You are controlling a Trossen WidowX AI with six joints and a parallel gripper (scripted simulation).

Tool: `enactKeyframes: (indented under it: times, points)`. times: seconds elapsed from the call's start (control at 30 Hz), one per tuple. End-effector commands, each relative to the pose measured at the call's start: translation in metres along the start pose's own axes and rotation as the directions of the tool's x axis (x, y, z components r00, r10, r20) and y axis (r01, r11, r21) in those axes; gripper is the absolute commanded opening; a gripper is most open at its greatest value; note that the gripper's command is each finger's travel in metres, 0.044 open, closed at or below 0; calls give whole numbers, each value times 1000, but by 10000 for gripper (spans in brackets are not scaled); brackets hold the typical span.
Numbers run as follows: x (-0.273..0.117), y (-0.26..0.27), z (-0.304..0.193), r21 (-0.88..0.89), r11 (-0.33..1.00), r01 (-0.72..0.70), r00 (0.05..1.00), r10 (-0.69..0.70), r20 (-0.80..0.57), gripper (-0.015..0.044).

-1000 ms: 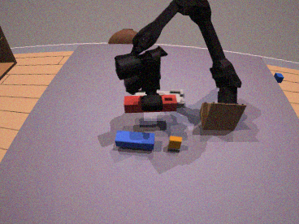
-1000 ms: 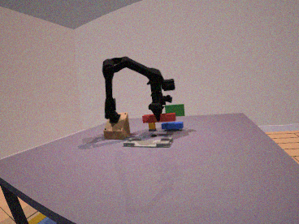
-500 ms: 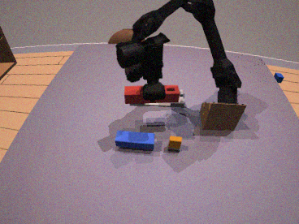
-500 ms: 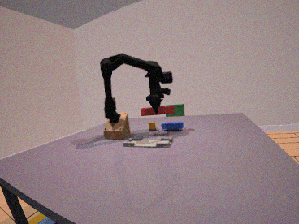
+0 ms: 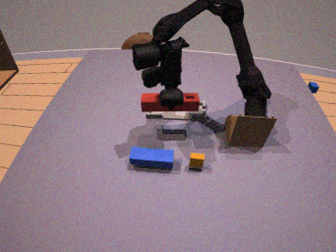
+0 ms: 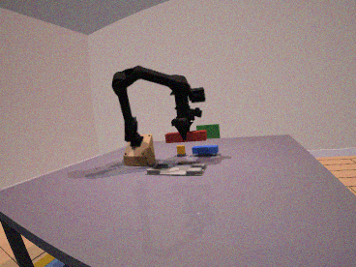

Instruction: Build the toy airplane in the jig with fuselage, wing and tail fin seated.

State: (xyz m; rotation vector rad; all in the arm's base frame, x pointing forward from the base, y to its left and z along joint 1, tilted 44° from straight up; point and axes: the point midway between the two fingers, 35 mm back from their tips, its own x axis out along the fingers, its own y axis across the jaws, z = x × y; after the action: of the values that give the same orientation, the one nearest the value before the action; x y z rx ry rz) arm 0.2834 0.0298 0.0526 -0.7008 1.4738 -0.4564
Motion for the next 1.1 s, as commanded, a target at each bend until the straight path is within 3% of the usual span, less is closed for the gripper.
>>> enactKeyframes:
  times: [0.0,1.07]
  points:
    - [6,-13,-1,0,1000,1,1000,-1,2,0]
    - [46,-98,-30,42,999,31,1000,-31,-3,0]
